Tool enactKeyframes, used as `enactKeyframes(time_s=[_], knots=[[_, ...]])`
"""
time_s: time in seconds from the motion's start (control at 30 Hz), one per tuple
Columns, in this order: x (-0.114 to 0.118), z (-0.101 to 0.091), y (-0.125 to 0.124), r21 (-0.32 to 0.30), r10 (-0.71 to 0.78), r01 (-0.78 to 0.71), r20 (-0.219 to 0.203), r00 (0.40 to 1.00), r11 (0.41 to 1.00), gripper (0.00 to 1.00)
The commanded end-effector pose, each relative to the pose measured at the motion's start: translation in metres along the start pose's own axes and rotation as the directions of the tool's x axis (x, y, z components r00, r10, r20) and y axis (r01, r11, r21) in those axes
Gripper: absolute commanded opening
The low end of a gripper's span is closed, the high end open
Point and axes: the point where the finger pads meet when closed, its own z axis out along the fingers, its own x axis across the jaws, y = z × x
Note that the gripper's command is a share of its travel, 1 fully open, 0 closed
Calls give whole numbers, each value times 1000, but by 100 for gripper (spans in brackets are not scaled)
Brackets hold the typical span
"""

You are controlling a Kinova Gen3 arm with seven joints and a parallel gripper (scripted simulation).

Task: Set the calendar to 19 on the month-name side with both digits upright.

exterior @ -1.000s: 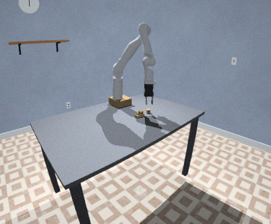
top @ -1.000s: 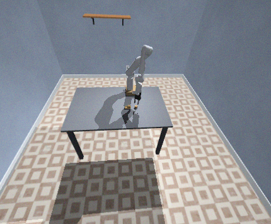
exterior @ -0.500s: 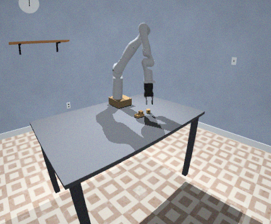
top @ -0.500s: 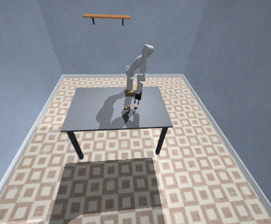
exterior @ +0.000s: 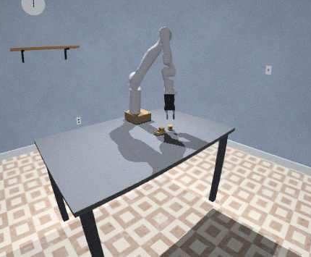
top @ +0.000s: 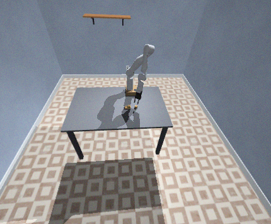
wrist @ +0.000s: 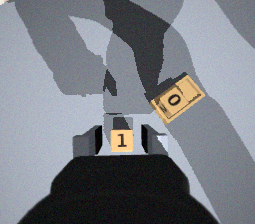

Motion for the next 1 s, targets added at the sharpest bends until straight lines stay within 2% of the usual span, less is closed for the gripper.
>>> enactKeyframes(time_s=[0.0, 0.47, 0.97], knots=[[-1, -1, 2, 2, -7, 7, 1, 1000, 1000, 87], [0, 1, 2, 10, -6, 6, -5, 1000, 1000, 87], [7, 6, 4, 65, -1, 3, -34, 999, 998, 87]])
